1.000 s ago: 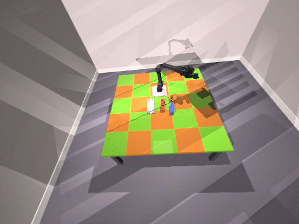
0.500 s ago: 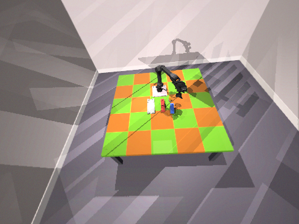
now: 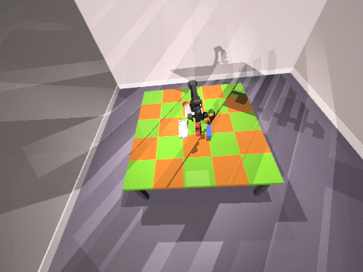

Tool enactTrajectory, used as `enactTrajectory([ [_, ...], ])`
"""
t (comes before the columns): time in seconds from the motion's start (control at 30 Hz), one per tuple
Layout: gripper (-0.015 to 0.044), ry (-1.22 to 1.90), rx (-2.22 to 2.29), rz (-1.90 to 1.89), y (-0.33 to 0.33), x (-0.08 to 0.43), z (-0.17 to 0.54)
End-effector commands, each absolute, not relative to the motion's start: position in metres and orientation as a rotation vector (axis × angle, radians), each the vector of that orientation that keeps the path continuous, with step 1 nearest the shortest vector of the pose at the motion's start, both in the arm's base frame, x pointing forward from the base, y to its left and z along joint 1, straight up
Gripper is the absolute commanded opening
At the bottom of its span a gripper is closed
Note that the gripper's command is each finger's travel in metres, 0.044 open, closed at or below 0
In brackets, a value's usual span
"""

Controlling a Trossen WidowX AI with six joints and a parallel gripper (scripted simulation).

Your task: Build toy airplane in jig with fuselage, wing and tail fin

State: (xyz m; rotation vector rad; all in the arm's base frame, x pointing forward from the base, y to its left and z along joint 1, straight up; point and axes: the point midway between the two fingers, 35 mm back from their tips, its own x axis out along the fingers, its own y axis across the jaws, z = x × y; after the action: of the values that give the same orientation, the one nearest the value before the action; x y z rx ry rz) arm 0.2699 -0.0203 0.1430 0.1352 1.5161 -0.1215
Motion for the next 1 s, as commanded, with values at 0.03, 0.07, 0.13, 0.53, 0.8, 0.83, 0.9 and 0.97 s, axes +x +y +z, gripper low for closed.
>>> enactTrajectory([
  [0.03,0.0440,1.539,0.161,-0.165,-0.025,0.264,0.142],
  [0.07,0.0440,1.539,0.161,-0.165,-0.025,0.264,0.142],
  [0.13,0.0440,1.538,0.161,-0.165,-0.025,0.265,0.133],
  [0.53,0.0440,1.539,0.161,-0.165,-0.025,0.266,0.074],
  [0.8,0.0440,1.539,0.161,-0.165,-0.026,0.267,0.065],
  [0.83,0.0440,1.539,0.161,-0.165,-0.026,0.267,0.063],
  [0.9,0.0440,1.539,0.161,-0.165,-0.026,0.267,0.060],
  [0.97,0.0440,1.539,0.161,-0.165,-0.026,0.268,0.057],
])
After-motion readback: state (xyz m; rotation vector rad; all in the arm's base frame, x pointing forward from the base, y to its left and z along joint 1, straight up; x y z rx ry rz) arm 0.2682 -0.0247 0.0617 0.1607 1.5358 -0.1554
